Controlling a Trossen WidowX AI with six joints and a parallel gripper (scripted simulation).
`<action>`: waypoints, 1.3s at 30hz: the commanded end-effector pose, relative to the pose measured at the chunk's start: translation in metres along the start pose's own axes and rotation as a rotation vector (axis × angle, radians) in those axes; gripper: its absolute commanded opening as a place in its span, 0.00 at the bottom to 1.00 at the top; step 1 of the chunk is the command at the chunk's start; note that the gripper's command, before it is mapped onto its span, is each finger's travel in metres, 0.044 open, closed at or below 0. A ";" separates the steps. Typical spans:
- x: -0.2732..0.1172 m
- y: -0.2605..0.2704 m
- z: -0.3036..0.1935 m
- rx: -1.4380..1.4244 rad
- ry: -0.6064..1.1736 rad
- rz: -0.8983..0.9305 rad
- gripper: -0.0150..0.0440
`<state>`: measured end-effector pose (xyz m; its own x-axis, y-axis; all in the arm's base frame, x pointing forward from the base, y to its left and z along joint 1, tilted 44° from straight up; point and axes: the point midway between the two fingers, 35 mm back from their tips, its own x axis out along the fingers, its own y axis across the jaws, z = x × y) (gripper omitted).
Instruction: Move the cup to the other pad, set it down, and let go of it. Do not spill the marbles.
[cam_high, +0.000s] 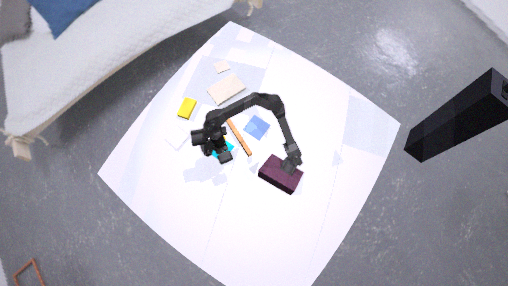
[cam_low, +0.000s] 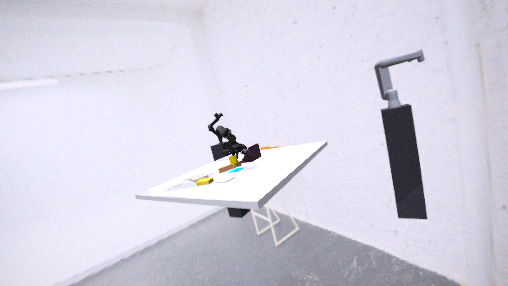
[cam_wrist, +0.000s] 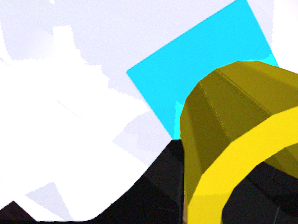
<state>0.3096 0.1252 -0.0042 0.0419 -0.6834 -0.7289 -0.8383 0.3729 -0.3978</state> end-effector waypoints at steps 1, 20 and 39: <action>0.006 0.000 0.000 -0.008 0.001 -0.003 0.25; 0.032 0.000 0.001 -0.007 0.002 -0.004 0.25; 0.046 0.000 0.001 0.001 0.002 -0.001 0.25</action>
<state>0.3118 0.0937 -0.0391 0.0411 -0.6853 -0.7271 -0.8384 0.3723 -0.3982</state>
